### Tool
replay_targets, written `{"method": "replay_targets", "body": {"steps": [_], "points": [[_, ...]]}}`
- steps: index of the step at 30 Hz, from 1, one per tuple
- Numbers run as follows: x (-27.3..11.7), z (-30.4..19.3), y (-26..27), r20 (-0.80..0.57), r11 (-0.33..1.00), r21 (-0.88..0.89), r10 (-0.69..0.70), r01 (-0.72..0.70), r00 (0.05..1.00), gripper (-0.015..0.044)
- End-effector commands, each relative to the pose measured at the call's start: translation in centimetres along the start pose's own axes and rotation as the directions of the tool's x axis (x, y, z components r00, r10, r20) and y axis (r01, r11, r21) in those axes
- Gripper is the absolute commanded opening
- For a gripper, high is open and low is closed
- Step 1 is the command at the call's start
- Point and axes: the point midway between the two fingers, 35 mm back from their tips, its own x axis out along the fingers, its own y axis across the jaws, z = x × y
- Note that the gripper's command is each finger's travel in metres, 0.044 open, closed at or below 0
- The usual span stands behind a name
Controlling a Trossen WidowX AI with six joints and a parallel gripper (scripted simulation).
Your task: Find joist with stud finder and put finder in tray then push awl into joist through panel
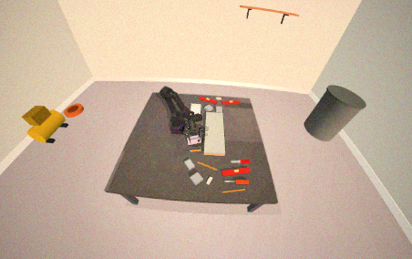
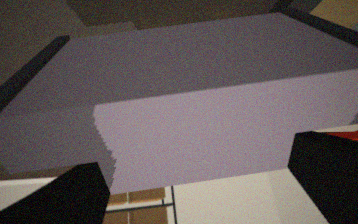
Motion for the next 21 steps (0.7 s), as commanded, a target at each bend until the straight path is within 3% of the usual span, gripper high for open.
{"method": "replay_targets", "body": {"steps": [1, 21], "points": [[-0.01, 0.02, 0.04, -0.034, 1.000, 0.006, 0.002, -0.002, 0.999, 0.0000], [0.02, 0.31, 0.01, -0.126, 1.000, 0.007, 0.001, -0.001, 0.992, 0.0000]]}}
